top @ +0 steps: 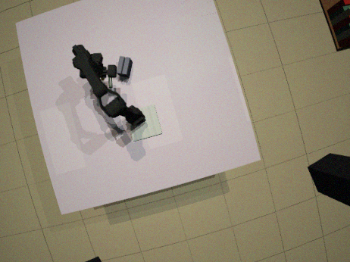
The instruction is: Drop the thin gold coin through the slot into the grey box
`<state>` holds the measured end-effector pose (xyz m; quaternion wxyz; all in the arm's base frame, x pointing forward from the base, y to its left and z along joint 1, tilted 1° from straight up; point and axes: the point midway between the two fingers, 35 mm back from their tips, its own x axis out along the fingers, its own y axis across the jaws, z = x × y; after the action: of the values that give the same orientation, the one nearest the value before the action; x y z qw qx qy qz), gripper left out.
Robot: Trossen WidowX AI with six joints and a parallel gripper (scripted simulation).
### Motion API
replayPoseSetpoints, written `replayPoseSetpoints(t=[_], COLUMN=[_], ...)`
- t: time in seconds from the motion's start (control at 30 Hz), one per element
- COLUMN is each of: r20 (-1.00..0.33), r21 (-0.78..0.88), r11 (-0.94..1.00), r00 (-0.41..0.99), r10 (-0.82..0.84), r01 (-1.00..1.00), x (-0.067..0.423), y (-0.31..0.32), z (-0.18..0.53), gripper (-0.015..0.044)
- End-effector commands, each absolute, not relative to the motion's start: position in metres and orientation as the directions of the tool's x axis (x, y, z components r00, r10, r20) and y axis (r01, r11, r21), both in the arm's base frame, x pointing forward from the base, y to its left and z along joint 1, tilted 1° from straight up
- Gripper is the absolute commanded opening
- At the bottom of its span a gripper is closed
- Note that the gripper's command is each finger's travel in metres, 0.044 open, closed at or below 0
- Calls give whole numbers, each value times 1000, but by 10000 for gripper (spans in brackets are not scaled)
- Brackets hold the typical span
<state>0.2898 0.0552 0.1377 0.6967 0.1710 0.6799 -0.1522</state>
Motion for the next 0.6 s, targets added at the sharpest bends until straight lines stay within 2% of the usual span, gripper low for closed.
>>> replayPoseSetpoints(t=[0.0, 0.1, 0.57], r20=[-999, -999, -999], r21=[30, 32, 34], r11=[844, 801, 792], r00=[30, 30, 37], r10=[17, 17, 14], r01=[536, 598, 609], x=[294, 297, 303], y=[55, 55, 33], z=[139, 139, 139], gripper=[0, 0, 0])
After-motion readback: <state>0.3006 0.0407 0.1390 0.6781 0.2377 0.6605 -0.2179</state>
